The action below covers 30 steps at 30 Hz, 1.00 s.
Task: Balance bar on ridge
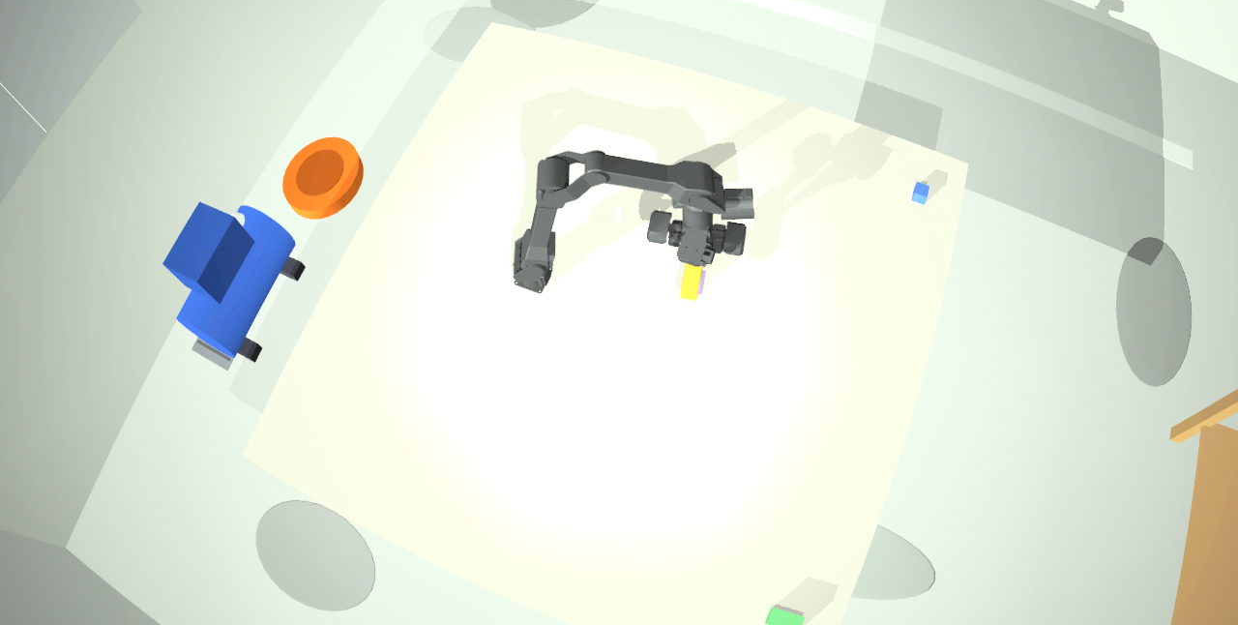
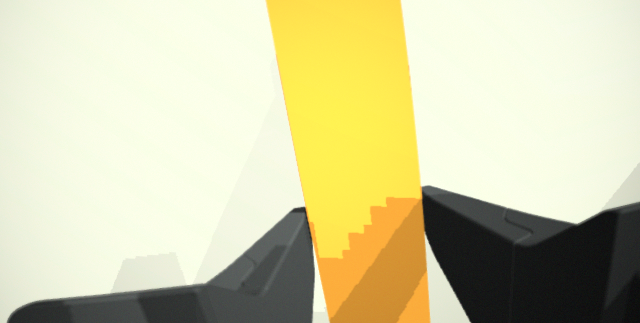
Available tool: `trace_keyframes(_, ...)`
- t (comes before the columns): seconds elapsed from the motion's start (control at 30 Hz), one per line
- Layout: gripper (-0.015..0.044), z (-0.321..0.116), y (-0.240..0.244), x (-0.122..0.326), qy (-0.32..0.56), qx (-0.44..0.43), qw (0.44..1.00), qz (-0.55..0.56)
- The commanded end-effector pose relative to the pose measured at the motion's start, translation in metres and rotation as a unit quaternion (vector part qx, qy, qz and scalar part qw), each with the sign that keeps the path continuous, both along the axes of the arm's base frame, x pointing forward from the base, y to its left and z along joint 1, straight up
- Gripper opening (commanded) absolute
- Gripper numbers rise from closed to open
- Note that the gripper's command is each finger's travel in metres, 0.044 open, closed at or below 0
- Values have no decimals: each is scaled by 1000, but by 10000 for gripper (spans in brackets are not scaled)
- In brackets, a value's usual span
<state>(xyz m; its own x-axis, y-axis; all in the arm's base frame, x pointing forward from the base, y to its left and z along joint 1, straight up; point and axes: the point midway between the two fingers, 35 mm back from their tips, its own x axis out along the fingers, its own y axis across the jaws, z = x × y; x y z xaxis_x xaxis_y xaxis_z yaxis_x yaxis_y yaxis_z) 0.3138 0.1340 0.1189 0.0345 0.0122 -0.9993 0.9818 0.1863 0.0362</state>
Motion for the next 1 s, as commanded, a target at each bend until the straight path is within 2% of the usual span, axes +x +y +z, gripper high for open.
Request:
trace_keyframes(0.0, 171, 0, 0, 0, 0, 0, 1000, 0)
trace_keyframes(0.83, 185, 0, 0, 0, 0, 0, 1000, 0)
trace_keyframes(0.97, 290, 0, 0, 0, 0, 0, 1000, 0)
